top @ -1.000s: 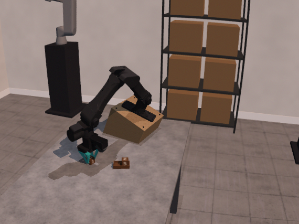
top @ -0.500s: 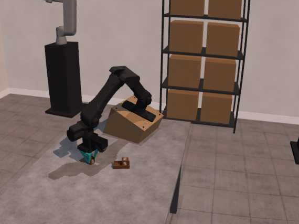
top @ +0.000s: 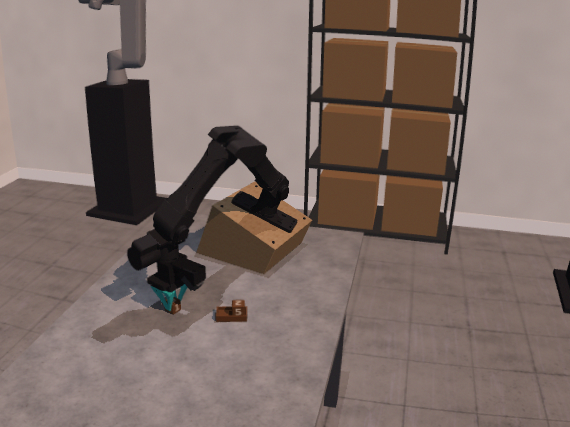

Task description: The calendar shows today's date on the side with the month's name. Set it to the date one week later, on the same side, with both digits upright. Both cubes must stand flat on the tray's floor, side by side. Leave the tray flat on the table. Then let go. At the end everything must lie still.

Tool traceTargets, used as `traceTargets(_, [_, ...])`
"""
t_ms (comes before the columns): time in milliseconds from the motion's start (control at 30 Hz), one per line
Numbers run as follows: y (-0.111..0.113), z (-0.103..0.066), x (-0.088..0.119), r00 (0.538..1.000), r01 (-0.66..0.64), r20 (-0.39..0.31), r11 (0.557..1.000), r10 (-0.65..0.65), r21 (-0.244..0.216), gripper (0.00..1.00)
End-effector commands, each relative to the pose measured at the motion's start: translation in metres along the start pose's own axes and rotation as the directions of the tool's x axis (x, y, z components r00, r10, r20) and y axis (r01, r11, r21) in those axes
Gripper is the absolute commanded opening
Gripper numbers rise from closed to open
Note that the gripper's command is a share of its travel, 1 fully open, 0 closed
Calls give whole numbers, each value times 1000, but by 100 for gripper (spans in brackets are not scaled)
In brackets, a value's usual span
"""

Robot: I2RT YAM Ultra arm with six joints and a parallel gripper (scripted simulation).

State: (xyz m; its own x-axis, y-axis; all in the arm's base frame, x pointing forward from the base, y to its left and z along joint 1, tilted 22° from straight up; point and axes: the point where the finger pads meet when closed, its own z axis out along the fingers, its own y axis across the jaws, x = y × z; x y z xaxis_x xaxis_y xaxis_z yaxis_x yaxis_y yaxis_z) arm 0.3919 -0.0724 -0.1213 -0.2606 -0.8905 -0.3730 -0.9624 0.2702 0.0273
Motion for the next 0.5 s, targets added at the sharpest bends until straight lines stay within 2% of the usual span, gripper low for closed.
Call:
traceTargets(0, [-4,-4,-1,1000,1,5,1000,-1,14,27])
traceTargets(267, [-4,-6,-1,1000,1,5,1000,-1,14,27])
traceTargets(467, [-3,-20,-1,1000,1,5,1000,-1,14,27])
